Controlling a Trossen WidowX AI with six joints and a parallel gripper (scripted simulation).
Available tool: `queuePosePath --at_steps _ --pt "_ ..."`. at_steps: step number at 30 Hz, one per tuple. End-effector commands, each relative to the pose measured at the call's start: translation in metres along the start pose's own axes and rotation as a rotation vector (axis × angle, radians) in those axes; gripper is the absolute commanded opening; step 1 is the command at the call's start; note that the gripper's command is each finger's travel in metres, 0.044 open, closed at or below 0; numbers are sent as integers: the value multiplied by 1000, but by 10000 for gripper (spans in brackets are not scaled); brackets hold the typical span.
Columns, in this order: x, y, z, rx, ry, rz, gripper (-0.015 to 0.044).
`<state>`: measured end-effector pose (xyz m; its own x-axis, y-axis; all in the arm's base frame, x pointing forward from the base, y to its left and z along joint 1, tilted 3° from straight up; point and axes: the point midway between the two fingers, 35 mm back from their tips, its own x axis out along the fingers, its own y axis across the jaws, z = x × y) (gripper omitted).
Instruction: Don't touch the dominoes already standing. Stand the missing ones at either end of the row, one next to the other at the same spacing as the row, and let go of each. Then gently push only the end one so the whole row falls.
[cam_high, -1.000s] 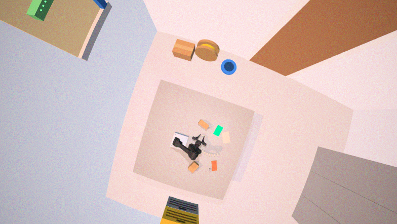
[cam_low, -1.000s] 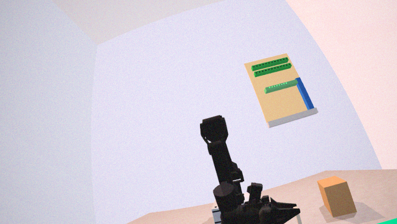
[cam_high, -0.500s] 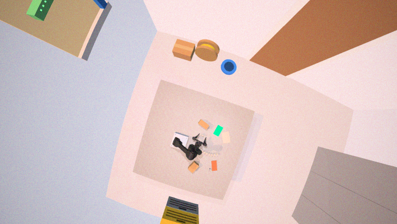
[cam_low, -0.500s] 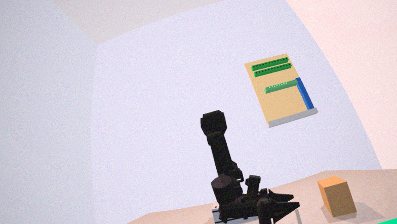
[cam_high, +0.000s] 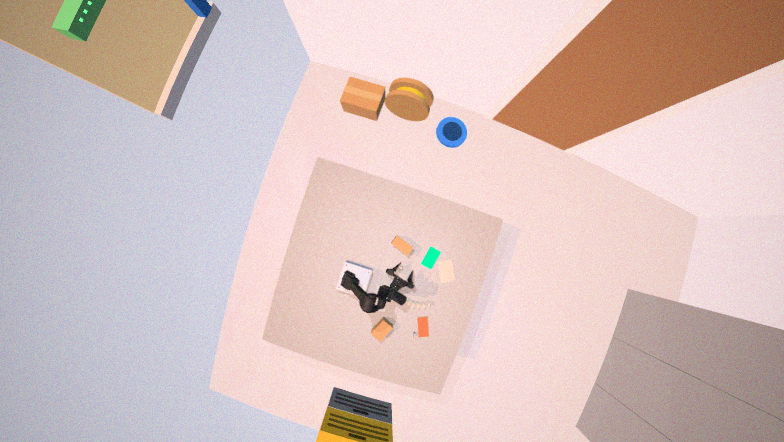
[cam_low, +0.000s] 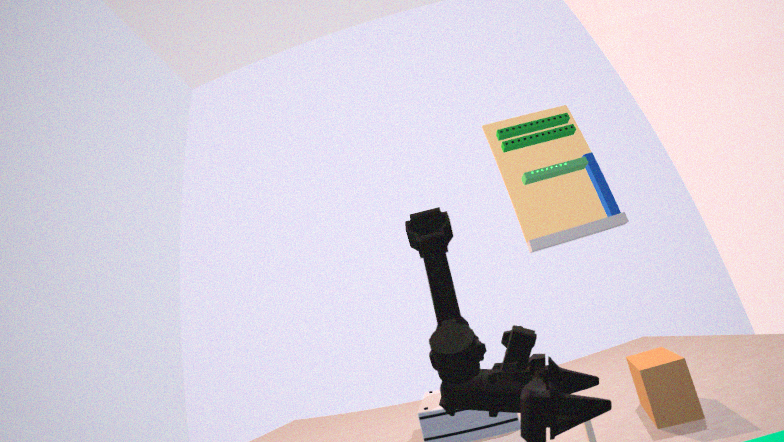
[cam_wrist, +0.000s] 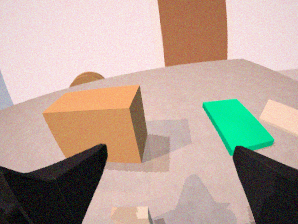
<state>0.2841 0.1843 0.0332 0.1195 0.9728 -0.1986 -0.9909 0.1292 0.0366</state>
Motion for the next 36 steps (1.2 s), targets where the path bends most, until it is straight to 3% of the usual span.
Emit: queuePosePath --at_steps 1,4,11,20,29,36 --pt "37 -26 4 68 345 -91 440" --pt "45 -27 10 46 538 -122 440" --pt "41 -19 27 -25 799 -151 440" --pt "12 13 42 -90 1131 -103 440" --pt "-9 34 53 -141 1304 -29 440" --pt "-10 35 54 -143 1311 -26 440"
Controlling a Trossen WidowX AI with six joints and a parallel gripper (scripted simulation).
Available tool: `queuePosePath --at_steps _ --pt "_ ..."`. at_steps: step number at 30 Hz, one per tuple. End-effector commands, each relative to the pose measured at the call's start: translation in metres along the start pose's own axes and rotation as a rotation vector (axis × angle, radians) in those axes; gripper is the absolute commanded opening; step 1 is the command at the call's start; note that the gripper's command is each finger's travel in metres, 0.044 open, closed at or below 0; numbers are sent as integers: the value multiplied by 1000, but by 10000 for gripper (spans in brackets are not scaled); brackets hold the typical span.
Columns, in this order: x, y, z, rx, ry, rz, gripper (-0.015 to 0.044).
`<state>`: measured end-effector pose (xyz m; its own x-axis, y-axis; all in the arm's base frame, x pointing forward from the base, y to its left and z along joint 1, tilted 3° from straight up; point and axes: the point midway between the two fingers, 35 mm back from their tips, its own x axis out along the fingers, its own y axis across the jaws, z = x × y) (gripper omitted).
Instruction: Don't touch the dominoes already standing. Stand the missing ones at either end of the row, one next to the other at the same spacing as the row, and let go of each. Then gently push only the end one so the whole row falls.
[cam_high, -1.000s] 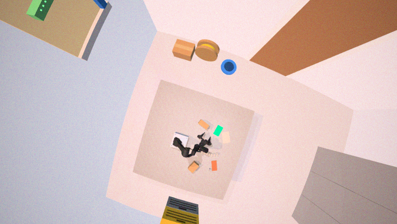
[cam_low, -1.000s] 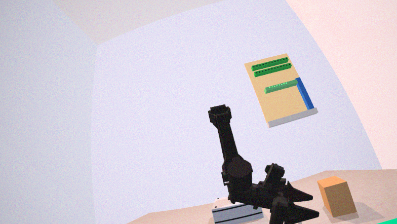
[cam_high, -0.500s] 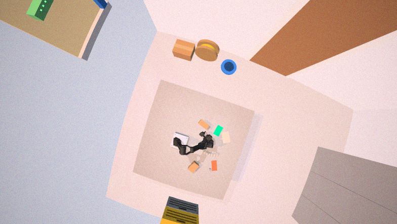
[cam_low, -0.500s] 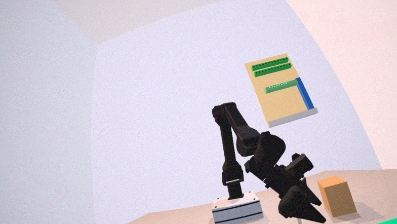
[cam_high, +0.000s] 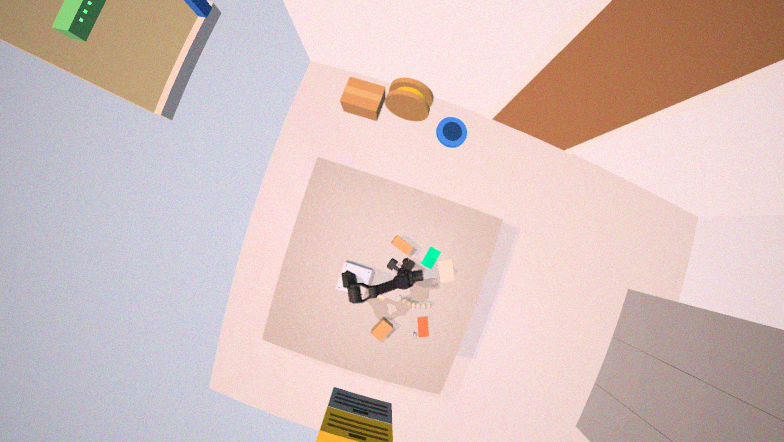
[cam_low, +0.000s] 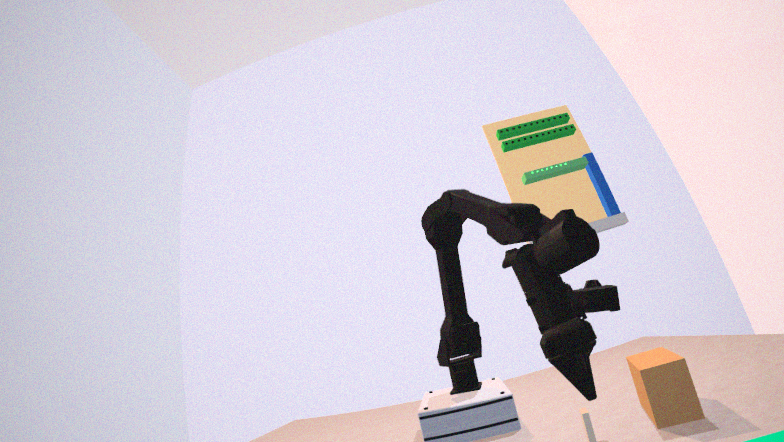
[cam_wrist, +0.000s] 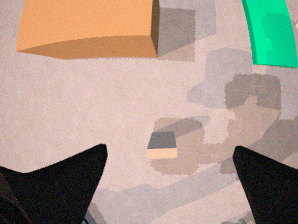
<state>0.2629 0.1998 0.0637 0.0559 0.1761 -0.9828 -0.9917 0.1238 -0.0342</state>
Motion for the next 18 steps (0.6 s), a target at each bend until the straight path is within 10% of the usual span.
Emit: queuePosePath --at_steps 1,18 --pt "-28 9 -7 -83 122 -25 440" --pt "37 8 -15 -83 122 -24 440"
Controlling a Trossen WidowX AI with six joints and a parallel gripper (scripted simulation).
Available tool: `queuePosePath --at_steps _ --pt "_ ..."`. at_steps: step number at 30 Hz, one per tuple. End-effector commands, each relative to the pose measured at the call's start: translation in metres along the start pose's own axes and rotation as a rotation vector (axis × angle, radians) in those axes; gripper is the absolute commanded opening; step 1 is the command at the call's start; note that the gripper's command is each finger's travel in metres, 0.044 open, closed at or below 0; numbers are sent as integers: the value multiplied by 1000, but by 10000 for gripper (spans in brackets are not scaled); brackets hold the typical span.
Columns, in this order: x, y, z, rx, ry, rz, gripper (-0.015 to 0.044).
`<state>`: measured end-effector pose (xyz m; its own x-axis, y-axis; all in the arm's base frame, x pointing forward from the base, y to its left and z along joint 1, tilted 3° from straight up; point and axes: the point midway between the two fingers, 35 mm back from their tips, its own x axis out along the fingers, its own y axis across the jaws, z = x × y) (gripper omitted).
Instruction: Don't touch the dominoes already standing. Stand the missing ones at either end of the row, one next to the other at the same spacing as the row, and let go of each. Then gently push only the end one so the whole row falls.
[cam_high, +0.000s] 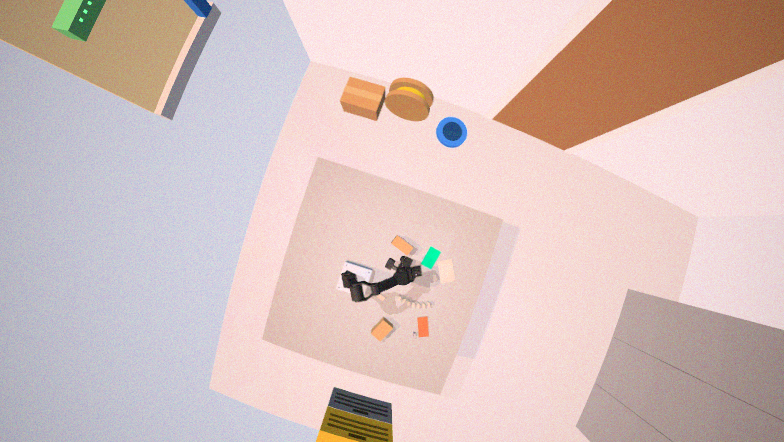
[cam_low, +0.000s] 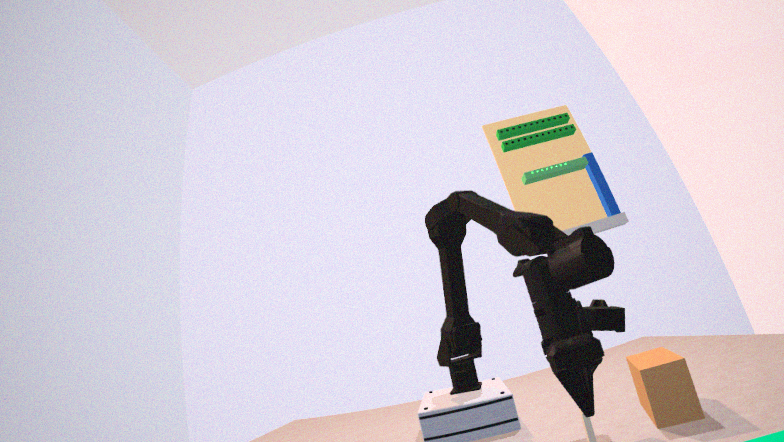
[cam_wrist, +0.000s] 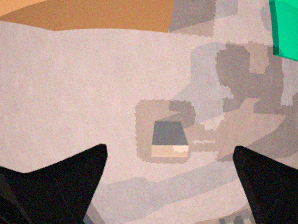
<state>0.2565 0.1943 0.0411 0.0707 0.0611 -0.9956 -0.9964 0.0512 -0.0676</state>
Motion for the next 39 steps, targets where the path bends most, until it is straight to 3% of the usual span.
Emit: queuePosePath --at_steps 1,14,27,36,39 --pt "17 2 -2 -6 8 0 440" --pt "32 2 -3 -6 8 0 440" --pt "32 2 -3 -6 8 0 107" --pt "32 2 -3 -6 8 0 107" --pt "8 -2 1 -5 7 0 107"
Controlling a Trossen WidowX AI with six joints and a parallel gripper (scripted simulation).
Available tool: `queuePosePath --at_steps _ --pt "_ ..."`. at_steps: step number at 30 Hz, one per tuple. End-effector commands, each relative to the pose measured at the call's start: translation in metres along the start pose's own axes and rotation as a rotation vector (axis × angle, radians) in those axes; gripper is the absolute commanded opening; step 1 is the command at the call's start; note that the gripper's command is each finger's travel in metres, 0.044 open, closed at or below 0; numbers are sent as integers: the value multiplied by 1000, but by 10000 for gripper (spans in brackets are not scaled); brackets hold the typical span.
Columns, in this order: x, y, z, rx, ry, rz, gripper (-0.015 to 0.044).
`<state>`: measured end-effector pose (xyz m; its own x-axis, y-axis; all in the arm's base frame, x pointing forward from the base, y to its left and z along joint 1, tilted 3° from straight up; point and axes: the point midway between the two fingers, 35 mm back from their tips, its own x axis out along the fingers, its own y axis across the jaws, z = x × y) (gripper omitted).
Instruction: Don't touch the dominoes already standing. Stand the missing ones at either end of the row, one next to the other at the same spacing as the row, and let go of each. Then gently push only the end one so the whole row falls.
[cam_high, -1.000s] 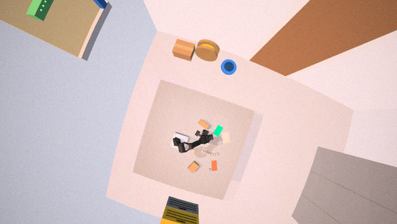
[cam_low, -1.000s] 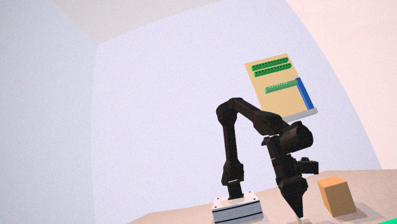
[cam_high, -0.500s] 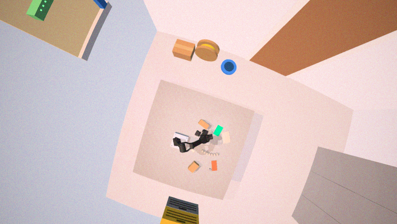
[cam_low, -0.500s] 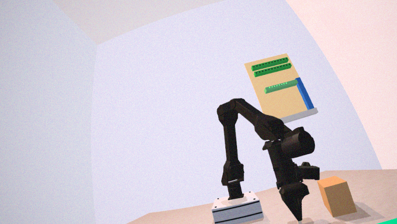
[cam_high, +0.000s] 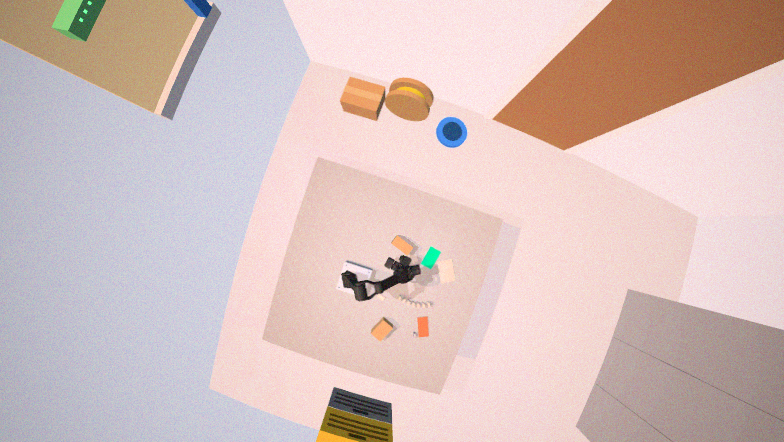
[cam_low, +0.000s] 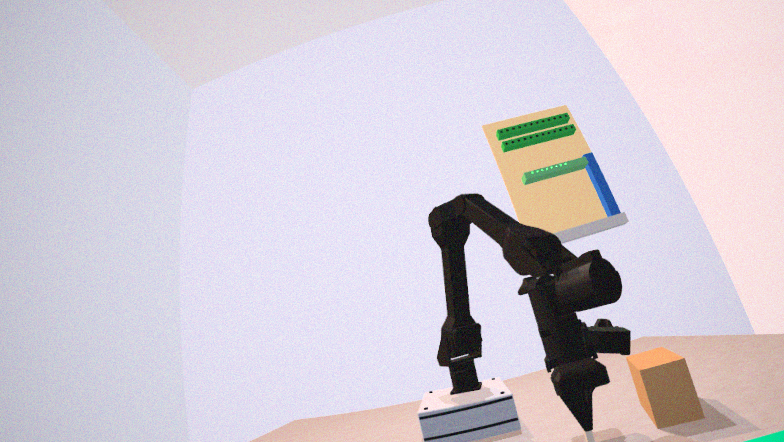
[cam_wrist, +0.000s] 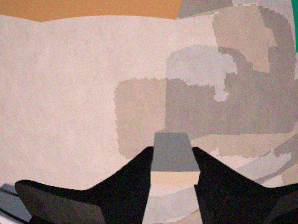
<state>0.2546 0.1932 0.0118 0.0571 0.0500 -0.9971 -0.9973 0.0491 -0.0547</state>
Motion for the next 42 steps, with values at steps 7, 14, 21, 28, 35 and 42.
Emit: queuePosePath --at_steps 7,14,21,28,35,42 --pt "-127 -2 2 0 -8 -10 107" --pt "-135 0 1 0 -8 -10 107" --pt "-135 -41 -69 661 -3 -15 107" --pt "-137 -65 -156 1403 -3 -26 107" --pt "-137 -66 -175 1563 -4 -28 107" --pt "-137 -66 -175 1563 -4 -28 107"
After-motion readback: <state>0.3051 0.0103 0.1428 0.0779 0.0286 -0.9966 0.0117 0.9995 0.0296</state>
